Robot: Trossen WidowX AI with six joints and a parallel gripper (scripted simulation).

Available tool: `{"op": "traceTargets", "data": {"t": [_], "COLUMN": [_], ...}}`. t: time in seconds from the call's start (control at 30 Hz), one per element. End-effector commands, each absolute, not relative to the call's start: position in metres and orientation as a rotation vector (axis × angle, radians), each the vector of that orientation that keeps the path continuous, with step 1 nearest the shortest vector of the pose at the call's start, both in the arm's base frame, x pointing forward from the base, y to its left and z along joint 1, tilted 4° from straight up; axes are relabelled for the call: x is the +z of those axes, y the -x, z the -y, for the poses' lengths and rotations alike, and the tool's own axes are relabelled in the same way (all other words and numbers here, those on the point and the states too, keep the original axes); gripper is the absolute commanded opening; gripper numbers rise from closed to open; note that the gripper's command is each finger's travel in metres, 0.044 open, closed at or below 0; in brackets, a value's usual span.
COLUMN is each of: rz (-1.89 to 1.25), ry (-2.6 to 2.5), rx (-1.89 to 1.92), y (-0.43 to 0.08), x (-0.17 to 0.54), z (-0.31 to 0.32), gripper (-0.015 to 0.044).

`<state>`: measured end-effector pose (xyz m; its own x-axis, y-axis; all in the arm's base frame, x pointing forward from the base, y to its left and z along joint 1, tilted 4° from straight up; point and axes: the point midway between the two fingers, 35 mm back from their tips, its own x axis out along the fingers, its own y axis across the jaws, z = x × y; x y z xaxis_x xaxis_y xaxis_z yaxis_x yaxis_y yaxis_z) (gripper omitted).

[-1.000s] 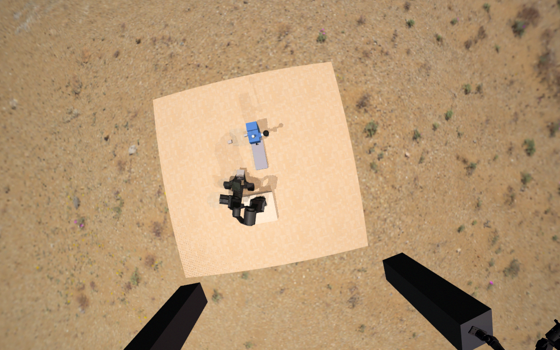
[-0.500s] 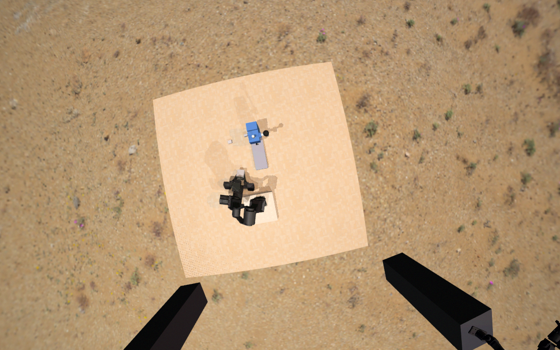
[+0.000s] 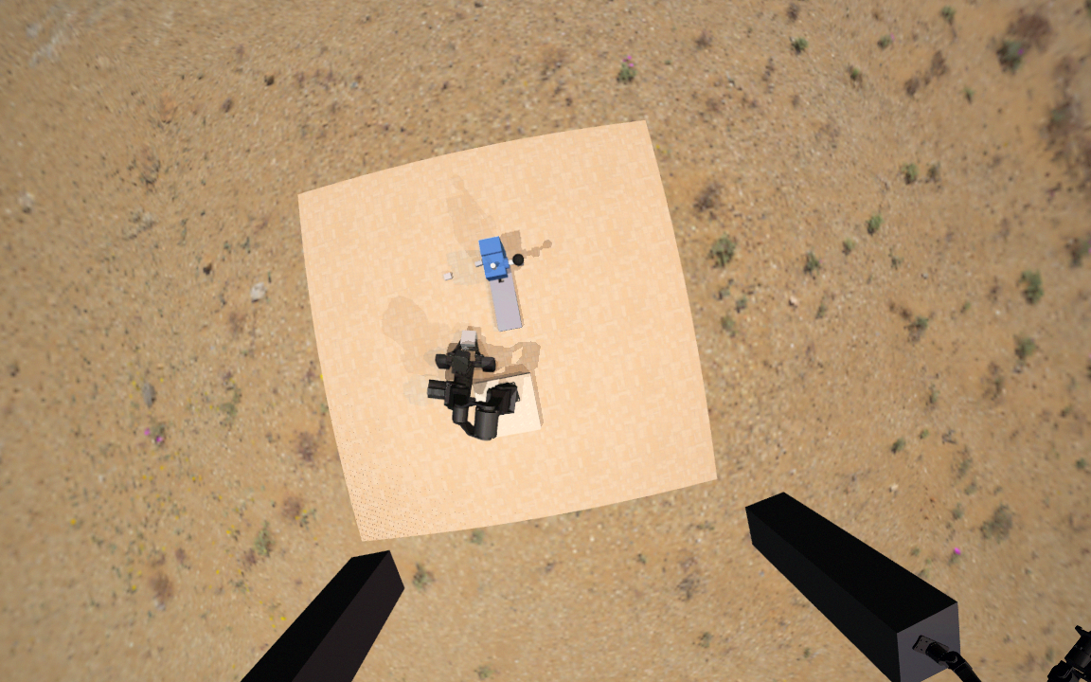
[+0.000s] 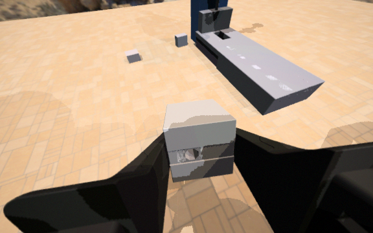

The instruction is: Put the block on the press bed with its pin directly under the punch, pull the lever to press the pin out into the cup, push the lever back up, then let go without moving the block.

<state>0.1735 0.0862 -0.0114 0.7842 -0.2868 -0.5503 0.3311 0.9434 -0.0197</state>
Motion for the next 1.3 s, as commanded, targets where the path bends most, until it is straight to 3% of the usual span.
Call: {"op": "traceTargets", "data": {"t": [0.0,0.33,1.27], "rz": [-0.570,-0.570,-0.570], "ry": [-0.081,-0.081,-0.081], "rx": [-0.337,-0.337,-0.337], "y": [-0.1742,-0.1742,-0.1742], "x": [-0.0101,-0.0101,-0.0101], "z": [-0.0858,-0.0858,-0.0858], "gripper": [0.0184,0.0440,0.0440]}}
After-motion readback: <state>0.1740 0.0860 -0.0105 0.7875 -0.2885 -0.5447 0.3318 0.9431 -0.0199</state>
